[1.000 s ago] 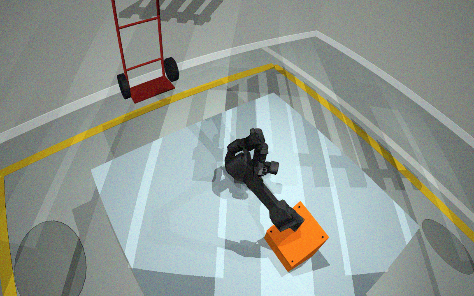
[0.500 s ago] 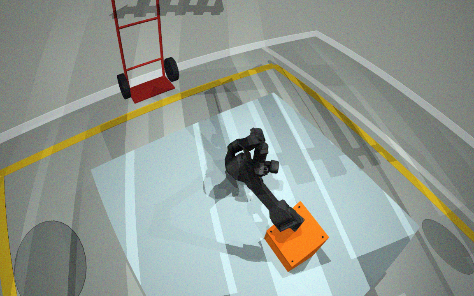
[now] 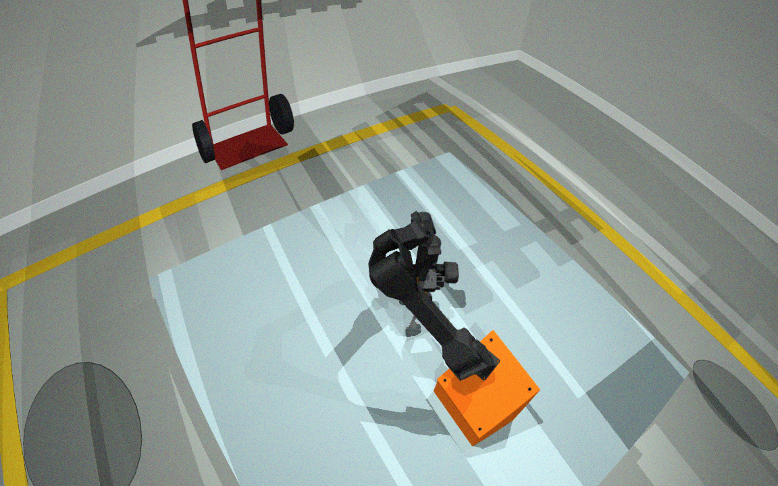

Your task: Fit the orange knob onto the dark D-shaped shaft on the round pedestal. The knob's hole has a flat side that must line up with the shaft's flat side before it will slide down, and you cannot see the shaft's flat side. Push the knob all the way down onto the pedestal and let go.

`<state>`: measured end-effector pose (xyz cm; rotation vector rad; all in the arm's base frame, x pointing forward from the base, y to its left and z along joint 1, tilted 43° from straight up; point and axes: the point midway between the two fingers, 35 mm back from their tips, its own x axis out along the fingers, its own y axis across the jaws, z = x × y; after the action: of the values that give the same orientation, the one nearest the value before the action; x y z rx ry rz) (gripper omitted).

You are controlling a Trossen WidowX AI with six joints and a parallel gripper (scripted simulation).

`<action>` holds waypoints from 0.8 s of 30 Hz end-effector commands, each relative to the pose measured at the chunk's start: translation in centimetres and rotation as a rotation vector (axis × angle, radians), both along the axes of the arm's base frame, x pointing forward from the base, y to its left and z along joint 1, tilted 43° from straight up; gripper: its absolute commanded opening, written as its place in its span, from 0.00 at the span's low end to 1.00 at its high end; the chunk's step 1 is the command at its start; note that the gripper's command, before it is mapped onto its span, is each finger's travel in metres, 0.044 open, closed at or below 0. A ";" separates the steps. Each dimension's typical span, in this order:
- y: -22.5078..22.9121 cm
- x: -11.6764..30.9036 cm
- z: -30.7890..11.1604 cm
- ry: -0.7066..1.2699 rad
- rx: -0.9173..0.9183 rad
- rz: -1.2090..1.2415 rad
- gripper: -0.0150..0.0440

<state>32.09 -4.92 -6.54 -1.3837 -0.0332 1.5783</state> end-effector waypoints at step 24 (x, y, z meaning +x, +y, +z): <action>-0.5 0.5 0.2 0.449 0.104 -0.498 0.25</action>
<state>32.21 -5.14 -6.41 -0.9678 0.3508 1.4557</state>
